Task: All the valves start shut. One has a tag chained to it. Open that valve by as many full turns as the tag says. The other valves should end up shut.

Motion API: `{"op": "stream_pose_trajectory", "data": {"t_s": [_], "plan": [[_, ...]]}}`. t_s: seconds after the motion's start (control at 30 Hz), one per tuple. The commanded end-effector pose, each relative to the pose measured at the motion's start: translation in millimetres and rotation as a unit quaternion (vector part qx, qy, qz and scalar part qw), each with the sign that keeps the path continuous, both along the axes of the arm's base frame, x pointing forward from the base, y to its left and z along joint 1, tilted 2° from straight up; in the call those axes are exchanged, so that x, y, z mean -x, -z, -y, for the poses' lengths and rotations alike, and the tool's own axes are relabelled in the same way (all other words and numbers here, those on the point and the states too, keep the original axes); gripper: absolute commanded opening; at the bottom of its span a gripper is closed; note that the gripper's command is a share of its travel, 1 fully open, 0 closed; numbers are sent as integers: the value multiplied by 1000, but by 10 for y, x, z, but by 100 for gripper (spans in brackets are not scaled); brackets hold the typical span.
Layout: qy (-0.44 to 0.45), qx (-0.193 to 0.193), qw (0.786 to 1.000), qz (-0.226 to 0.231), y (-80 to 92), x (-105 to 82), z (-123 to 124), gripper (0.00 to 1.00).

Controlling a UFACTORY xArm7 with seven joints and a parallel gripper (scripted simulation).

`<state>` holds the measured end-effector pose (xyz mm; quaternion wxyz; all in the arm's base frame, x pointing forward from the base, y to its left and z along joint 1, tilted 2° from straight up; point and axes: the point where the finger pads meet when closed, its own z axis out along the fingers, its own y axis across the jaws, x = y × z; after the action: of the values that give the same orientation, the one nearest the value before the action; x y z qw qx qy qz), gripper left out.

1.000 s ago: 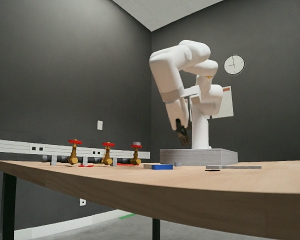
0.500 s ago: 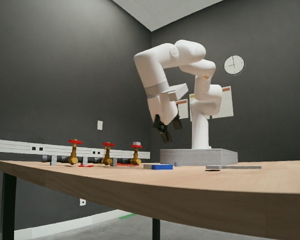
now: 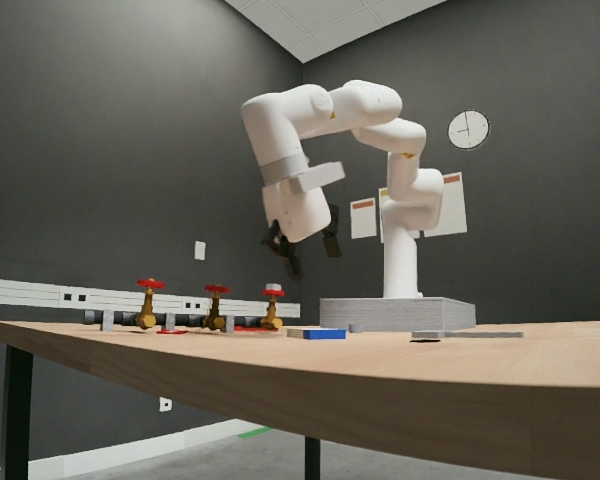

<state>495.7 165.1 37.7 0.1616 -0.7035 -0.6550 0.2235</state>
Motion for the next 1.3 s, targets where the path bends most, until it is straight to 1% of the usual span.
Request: {"op": "stream_pose_trajectory", "data": {"t_s": [0.0, 0.23, 0.3, 0.33, 0.53, 0.8, 0.87, 0.9, 1.03, 1.27], "plan": [[43, 15, 999, 23, -39, -162, 110, 100], [103, 36, 993, 51, -76, -360, 284, 100], [103, 36, 993, 51, -76, -360, 284, 100], [129, 44, 989, 63, -94, -439, 359, 100], [177, 59, 979, 83, -131, -589, 507, 100], [247, 78, 959, 112, -193, -797, 734, 100], [247, 78, 959, 112, -193, -797, 734, 100], [272, 84, 951, 121, -218, -870, 820, 100], [302, 92, 940, 132, -249, -954, 923, 100], [362, 105, 913, 154, -319, -1121, 1145, 100]]}}
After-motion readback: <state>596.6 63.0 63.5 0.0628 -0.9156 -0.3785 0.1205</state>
